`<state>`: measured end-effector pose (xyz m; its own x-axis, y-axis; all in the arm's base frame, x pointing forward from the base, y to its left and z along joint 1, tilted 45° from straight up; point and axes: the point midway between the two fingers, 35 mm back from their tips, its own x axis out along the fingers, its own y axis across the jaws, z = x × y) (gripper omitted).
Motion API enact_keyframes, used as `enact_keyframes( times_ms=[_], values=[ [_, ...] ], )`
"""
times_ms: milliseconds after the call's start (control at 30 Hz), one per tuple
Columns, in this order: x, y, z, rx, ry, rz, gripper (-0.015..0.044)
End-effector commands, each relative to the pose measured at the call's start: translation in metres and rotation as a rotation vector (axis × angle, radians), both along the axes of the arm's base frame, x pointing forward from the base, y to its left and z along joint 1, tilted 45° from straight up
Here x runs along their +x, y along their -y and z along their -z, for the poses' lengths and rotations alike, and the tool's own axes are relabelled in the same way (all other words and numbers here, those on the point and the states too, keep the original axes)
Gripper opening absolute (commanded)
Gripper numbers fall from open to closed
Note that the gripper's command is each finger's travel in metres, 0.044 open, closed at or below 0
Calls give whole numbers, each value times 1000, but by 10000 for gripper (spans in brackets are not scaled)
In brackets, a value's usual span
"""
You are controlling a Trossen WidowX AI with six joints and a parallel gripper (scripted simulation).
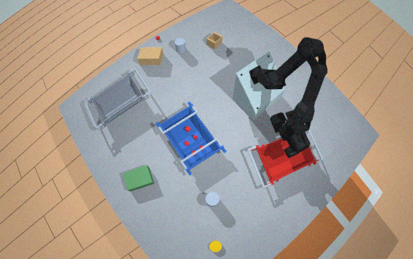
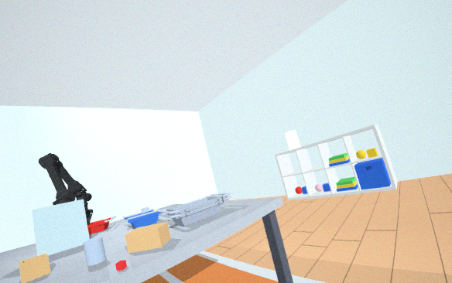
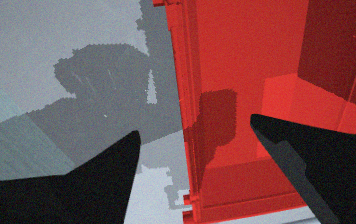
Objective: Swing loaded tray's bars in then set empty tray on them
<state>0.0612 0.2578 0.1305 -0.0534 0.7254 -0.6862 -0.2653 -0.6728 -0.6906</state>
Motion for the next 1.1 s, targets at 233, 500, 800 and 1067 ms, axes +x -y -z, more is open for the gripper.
enact_keyframes(
  times_ms=[233,500,800,1067],
  values=[
    [-5,-21,30,-16,-6,4,440],
    [-6,-24,34,-16,-7,4,440],
    [-6,-24,34,-16,-7,4,352],
    [-6,-24,34,-16,-7,4,235]
  ],
)
